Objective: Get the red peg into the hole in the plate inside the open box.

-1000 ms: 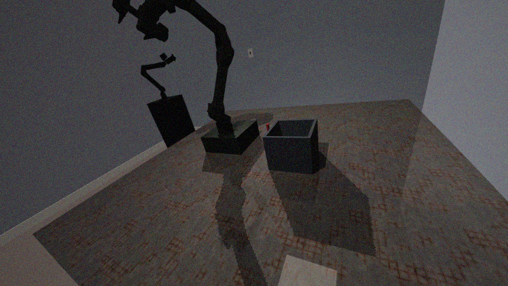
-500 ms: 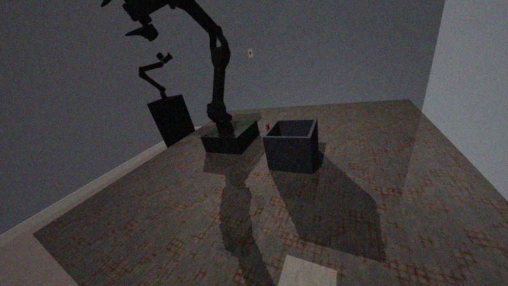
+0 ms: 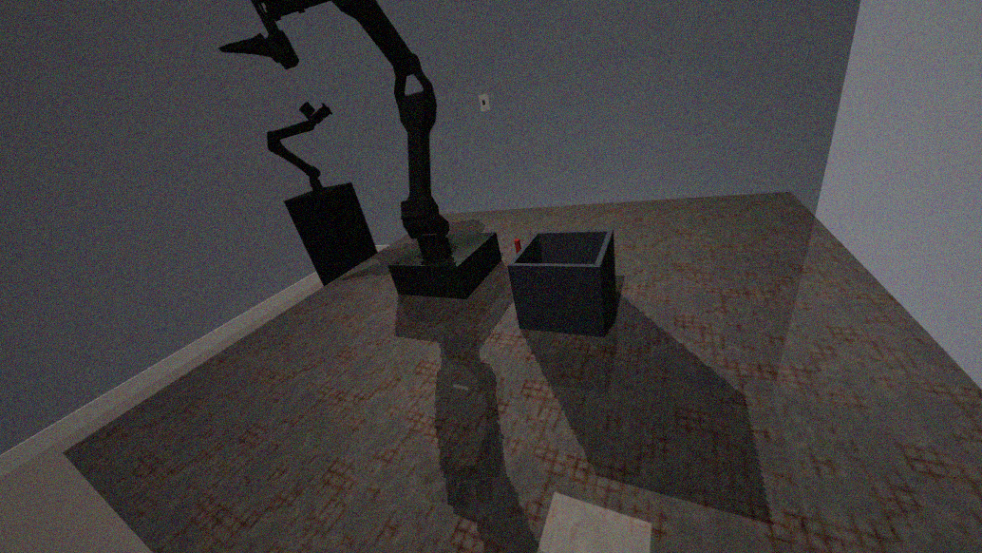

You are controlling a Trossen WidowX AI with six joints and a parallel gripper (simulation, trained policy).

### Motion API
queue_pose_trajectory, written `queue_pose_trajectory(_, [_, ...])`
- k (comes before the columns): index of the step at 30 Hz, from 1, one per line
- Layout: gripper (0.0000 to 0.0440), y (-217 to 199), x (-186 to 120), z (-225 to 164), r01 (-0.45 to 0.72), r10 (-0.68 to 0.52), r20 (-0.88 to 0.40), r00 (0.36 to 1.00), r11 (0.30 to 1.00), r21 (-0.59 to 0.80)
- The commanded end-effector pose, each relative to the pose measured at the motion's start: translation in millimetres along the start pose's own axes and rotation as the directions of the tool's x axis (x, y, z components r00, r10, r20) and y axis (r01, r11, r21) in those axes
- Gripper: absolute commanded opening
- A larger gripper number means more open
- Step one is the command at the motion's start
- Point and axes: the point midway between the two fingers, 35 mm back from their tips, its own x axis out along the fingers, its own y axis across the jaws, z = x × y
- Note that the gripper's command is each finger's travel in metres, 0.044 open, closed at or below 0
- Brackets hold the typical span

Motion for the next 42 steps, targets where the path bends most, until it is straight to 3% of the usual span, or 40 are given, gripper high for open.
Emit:
queue_pose_trajectory(1, [0.0440,2.9,-5.7,20.3,-0.012,0.003,0.090,0.996,0.995,0.100])
queue_pose_trajectory(10, [0.0440,12.4,-27.0,64.5,-0.117,0.022,0.294,0.955,0.944,0.309])
queue_pose_trajectory(21, [0.0440,31.9,-64.5,112.2,-0.355,0.075,0.528,0.846,0.817,0.453])
queue_pose_trajectory(31, [0.0440,55.0,-107.3,145.4,-0.599,0.143,0.702,0.698,0.653,0.463])
queue_pose_trajectory(42, [0.0440,84.6,-160.2,168.6,-0.823,0.235,0.834,0.499,0.429,0.371])
